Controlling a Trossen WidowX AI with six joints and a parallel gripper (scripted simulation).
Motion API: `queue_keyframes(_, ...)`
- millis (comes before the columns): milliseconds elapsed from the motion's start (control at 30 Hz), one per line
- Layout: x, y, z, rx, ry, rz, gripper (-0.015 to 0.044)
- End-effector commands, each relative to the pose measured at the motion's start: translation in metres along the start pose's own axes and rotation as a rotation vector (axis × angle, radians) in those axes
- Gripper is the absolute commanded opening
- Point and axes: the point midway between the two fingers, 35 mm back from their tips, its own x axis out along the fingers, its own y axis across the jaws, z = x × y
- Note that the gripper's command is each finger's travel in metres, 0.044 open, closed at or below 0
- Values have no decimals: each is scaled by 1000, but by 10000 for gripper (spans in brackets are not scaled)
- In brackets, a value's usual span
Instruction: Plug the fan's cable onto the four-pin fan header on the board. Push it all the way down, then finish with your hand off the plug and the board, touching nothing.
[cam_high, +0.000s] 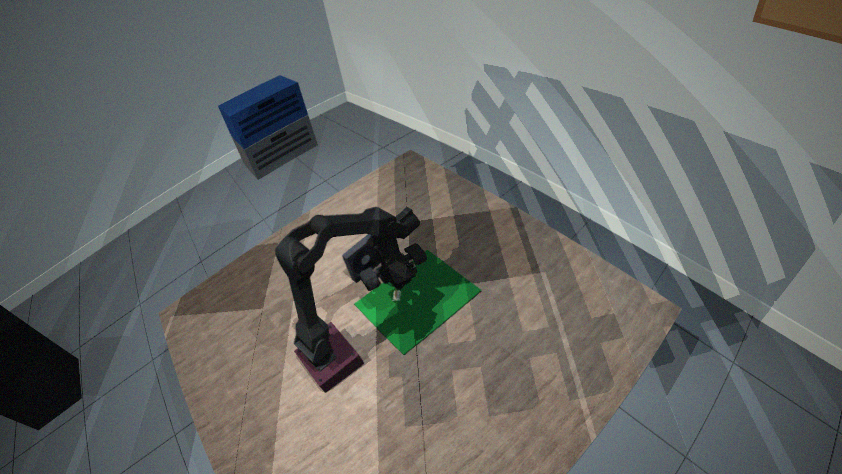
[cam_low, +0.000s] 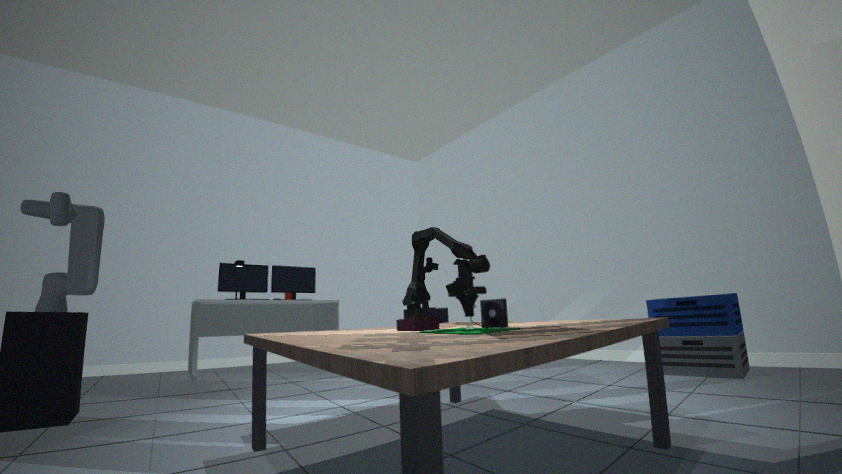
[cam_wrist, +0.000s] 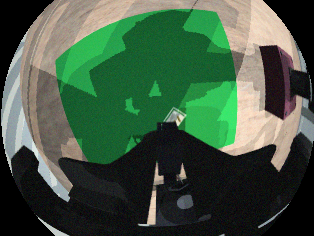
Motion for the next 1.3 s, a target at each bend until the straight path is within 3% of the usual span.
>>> queue_keyframes(0,1,-4,-4,163,3,-3,0)
queue_keyframes(467,2,-11,-13,599,3,-4,0)
queue_keyframes(1267,0,-16,-7,607,2,-4,0)
